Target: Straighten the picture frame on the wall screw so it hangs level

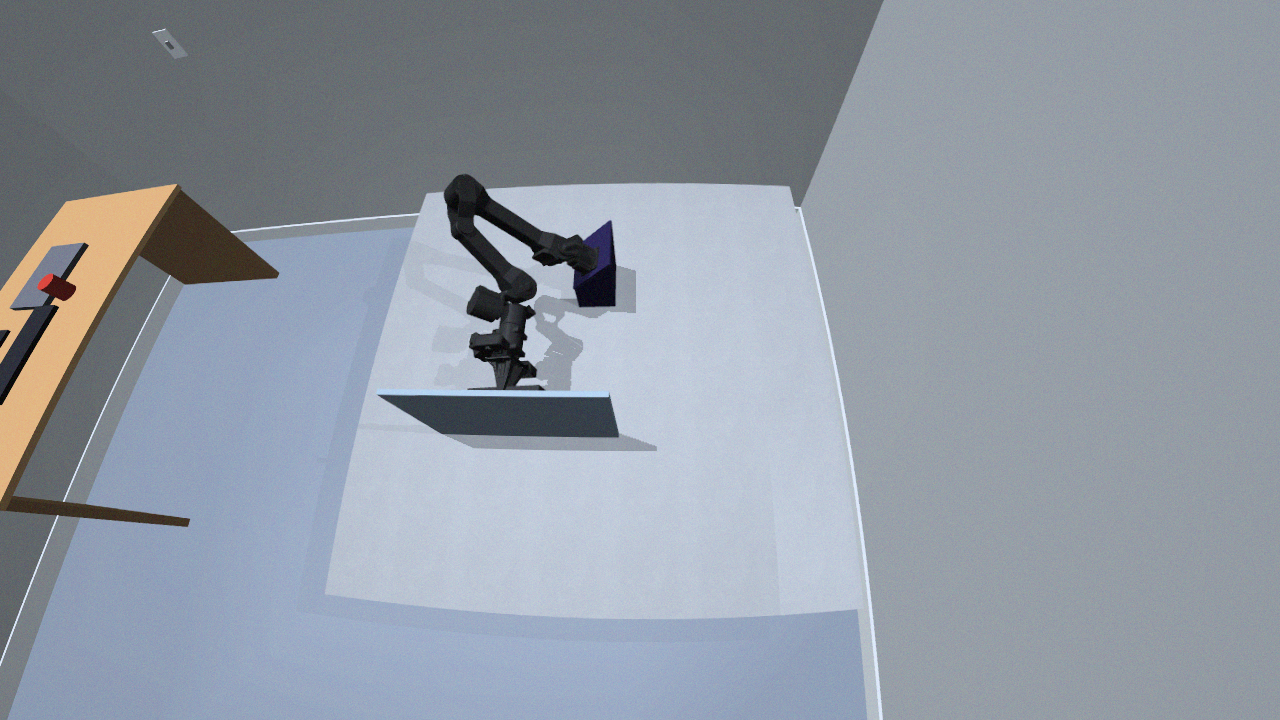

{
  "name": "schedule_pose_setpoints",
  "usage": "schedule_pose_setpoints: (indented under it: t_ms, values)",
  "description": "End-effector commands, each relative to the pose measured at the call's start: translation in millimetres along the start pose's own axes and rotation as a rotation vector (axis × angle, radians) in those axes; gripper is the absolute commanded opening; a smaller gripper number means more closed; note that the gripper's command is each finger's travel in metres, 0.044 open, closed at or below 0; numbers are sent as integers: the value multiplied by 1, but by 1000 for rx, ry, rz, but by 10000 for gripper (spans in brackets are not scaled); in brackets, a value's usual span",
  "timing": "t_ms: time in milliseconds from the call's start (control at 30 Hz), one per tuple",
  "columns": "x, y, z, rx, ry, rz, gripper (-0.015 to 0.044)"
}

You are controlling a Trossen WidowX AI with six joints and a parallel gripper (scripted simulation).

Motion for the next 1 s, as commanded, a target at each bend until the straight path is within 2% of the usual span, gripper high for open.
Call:
schedule_pose_setpoints:
  t_ms: [0,967]
  values:
    - [0,3,1,6,0,-16,0]
    - [0,-5,2,0,0,-1,0]
Point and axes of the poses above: the point midway between the two fingers, 35 mm back from their tips, its own x axis back along the fingers, its own y axis across the jaws, z = x × y, the point moved 3 cm from there along x, back along the fingers, and after that the axes turned 15 degrees about x, right-handed, at the moved point
